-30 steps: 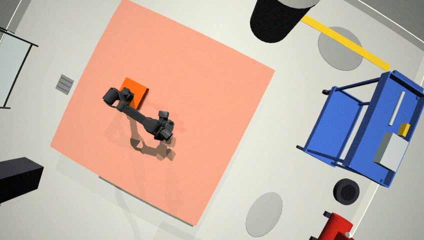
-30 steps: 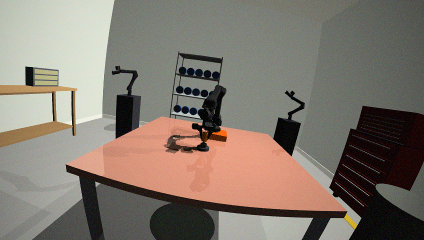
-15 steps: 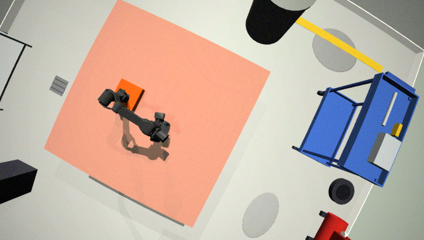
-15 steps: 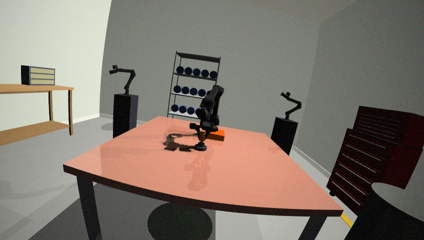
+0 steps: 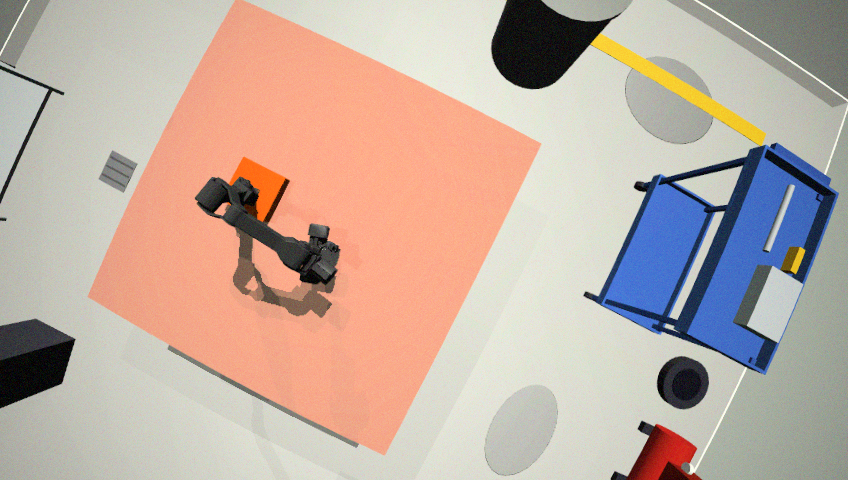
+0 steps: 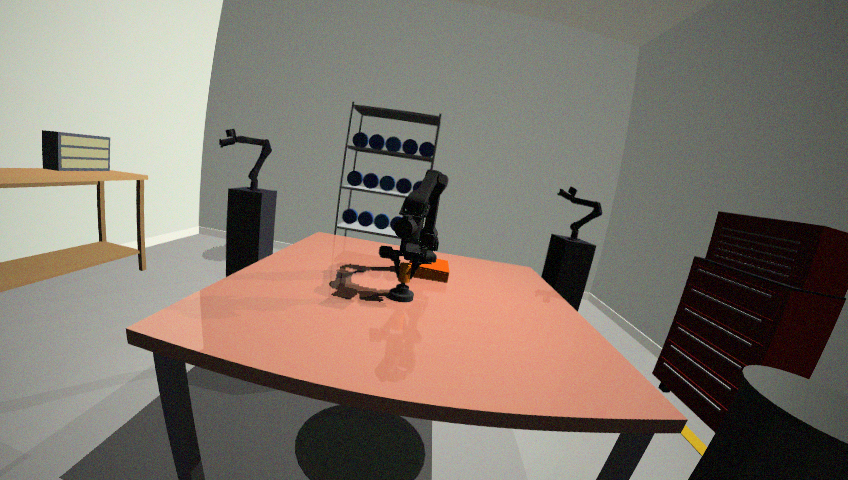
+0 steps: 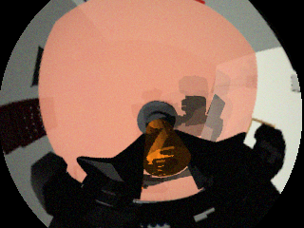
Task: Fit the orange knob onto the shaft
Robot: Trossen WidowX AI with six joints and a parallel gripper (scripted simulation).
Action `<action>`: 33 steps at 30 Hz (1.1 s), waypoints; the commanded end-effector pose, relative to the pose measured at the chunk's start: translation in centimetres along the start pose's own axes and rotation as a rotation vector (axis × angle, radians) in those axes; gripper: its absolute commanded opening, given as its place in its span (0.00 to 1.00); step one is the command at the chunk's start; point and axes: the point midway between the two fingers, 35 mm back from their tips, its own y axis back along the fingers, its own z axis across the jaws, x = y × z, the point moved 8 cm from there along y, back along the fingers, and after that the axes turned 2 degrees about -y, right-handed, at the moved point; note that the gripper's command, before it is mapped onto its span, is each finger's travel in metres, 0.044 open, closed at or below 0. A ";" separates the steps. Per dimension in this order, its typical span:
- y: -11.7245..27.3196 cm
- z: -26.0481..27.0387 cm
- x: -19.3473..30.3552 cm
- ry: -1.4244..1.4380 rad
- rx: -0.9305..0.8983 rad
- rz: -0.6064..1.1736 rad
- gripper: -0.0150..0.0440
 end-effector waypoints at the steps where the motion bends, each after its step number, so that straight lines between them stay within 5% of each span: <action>1: 0.4 0.0 0.0 0.007 0.000 -0.002 0.25; 10: 0.2 -0.1 -0.3 0.216 0.000 -0.002 0.25; 33: -0.2 0.0 0.0 0.216 0.000 -0.002 0.25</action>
